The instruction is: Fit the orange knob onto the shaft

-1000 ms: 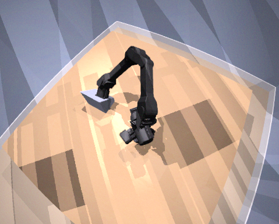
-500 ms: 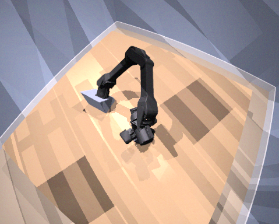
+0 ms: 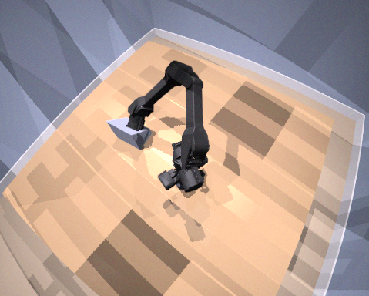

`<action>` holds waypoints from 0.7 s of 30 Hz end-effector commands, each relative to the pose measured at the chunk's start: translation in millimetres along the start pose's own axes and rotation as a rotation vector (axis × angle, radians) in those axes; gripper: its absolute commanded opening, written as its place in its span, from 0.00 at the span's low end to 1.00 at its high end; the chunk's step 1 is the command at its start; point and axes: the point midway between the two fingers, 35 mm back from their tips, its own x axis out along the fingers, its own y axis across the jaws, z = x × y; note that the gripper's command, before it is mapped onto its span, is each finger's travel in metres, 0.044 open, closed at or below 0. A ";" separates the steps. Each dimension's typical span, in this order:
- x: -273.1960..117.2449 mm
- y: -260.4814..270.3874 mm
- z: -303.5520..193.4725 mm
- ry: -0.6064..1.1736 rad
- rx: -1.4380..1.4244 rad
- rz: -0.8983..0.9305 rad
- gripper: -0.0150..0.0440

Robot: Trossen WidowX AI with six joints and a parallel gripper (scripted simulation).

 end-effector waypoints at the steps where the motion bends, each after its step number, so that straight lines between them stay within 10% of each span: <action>1: -1.0 -0.7 0.6 -0.001 0.091 -0.002 0.25; 21: -0.2 0.1 0.5 -0.001 0.176 -0.002 0.25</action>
